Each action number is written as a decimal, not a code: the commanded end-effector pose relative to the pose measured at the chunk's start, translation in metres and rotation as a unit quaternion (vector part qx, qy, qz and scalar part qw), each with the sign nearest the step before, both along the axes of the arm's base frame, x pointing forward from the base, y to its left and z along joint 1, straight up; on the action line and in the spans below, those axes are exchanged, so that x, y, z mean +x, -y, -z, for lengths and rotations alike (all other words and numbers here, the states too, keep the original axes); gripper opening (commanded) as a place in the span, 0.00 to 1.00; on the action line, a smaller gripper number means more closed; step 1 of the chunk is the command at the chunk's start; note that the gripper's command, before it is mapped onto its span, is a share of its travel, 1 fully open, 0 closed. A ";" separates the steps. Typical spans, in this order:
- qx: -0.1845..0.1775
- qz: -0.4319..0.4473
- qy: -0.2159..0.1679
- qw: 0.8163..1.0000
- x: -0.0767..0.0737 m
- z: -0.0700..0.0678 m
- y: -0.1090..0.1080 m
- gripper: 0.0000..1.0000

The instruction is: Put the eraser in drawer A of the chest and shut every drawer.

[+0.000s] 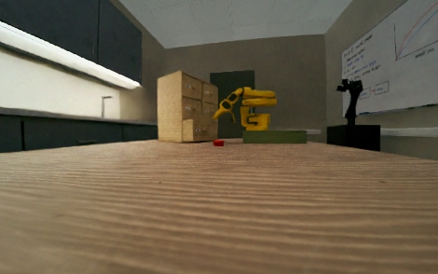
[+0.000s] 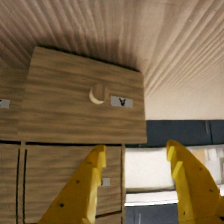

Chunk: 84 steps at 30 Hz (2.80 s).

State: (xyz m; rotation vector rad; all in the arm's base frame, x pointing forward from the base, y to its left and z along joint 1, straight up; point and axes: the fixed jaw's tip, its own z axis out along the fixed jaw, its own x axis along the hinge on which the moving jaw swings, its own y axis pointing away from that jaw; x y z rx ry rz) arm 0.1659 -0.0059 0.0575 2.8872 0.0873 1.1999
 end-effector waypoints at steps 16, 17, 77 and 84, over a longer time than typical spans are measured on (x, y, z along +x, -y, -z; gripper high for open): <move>0.003 0.036 -0.031 0.999 0.001 0.029 0.012 0.21; 0.003 0.037 -0.031 0.999 0.001 0.029 0.012 0.21; 0.004 0.050 0.024 0.998 0.028 0.028 0.018 0.21; 0.004 0.056 0.044 0.997 0.038 0.033 0.021 0.21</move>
